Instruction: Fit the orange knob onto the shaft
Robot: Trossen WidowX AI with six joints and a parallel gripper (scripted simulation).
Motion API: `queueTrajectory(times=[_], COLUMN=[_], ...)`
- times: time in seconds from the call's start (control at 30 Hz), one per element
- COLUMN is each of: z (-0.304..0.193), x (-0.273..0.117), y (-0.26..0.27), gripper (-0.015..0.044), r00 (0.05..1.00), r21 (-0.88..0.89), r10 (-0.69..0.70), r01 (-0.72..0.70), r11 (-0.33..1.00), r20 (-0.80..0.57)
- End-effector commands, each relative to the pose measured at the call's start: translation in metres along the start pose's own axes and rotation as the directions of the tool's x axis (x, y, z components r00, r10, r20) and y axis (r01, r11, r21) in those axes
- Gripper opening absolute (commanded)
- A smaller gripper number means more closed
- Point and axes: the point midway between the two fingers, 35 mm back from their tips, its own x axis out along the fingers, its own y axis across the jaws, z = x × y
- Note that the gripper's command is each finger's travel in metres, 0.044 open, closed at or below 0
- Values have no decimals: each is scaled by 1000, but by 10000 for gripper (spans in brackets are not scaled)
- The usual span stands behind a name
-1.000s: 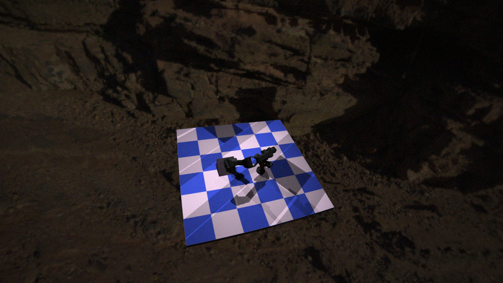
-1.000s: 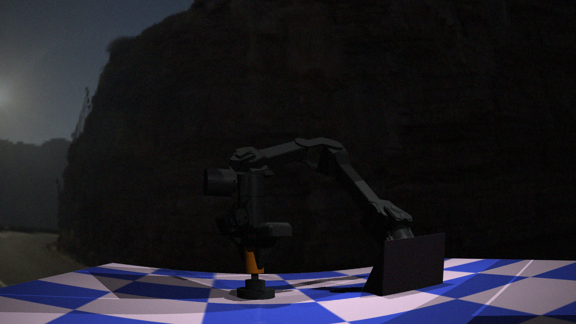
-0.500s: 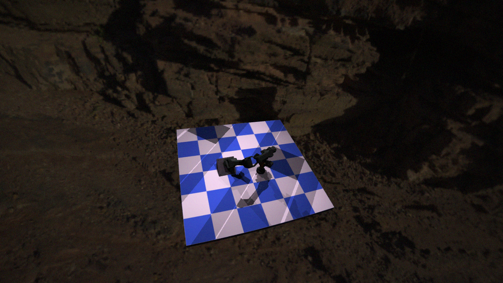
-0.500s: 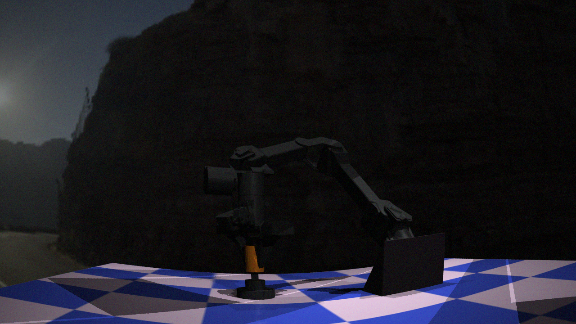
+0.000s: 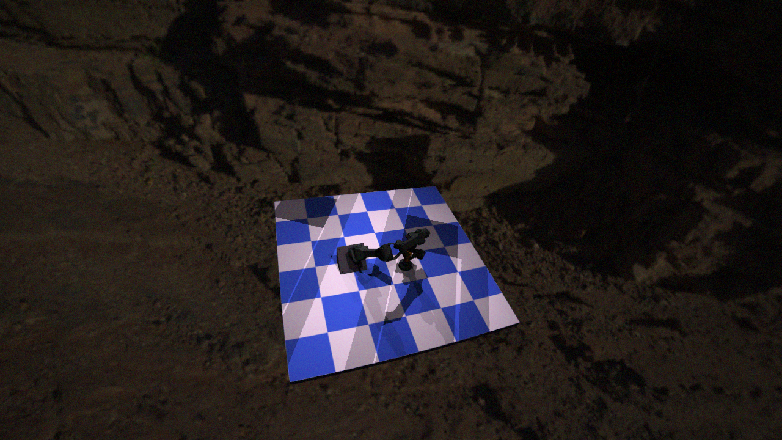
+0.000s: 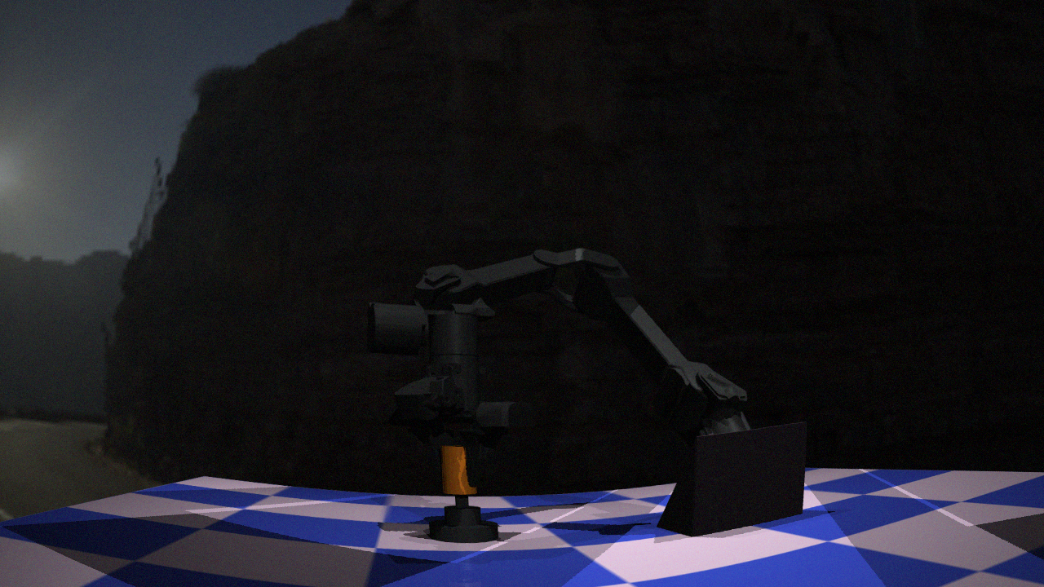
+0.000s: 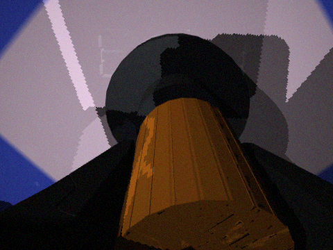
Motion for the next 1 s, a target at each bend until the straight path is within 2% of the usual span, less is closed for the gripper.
queueTrajectory(times=[0.0,0.97], z=[0,0], x=[0,3], y=[1,2], gripper=[0,0], r00=[1000,1000], r21=[-6,-6], r10=[0,0], r01=[0,0], r11=[1000,1000], r20=[0,0])
